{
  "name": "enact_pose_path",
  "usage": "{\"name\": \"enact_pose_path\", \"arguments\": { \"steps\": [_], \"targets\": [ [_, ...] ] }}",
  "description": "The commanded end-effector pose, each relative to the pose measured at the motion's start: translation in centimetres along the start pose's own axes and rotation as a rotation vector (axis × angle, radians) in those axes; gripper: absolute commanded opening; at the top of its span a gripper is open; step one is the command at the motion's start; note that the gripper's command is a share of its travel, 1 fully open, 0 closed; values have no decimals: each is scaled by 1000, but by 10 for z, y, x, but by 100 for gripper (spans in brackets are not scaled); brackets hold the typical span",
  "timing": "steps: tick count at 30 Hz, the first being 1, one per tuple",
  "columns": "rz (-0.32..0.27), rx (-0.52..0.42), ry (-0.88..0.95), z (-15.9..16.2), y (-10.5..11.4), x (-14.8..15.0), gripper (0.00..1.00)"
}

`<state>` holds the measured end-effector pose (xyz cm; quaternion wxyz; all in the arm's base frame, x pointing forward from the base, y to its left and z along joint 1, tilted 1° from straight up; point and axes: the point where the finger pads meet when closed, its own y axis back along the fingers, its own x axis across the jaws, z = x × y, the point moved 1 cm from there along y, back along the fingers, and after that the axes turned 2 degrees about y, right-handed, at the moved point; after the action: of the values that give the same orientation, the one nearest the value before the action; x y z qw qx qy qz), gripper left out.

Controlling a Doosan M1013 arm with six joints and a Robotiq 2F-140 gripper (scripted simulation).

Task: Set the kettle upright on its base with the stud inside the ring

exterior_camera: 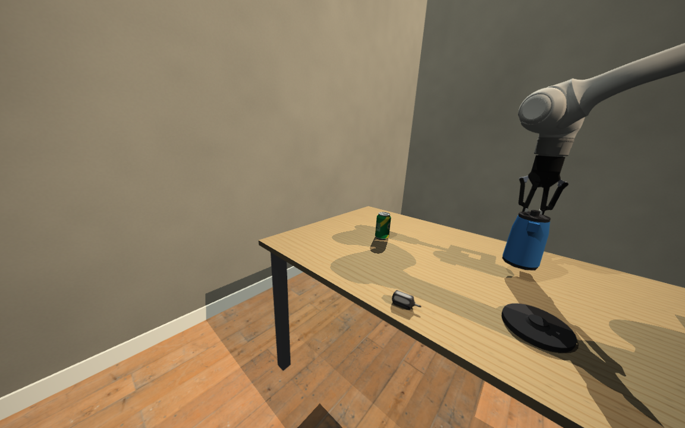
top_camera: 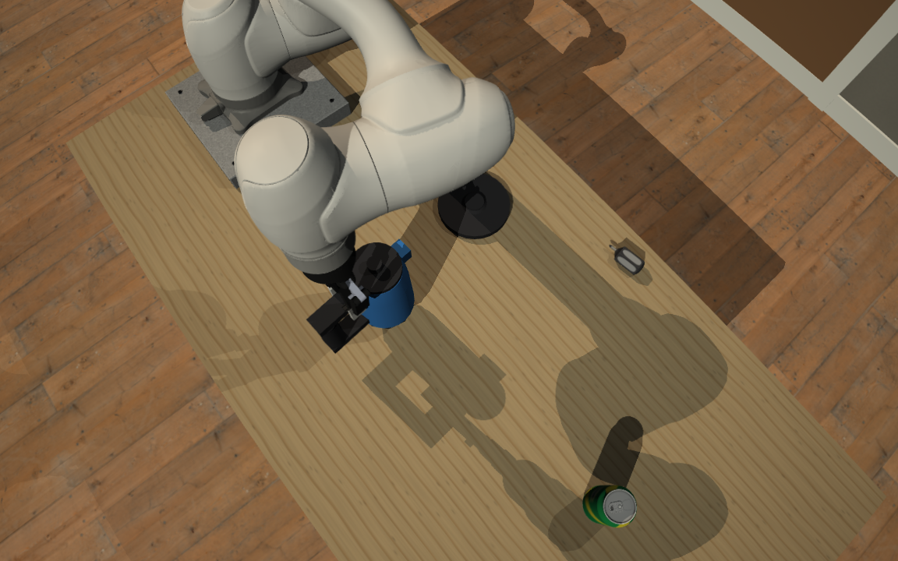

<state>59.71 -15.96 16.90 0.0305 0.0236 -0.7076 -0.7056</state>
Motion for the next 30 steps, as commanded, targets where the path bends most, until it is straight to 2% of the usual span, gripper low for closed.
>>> {"name": "enact_pose_path", "arguments": {
  "steps": [1,10,30],
  "targets": [
    [-1,-6,-8,10,-1,2,10],
    [-4,-5,-8,22,-1,3,10],
    [-3,-6,-8,71,-1,8,10]
  ]
}}
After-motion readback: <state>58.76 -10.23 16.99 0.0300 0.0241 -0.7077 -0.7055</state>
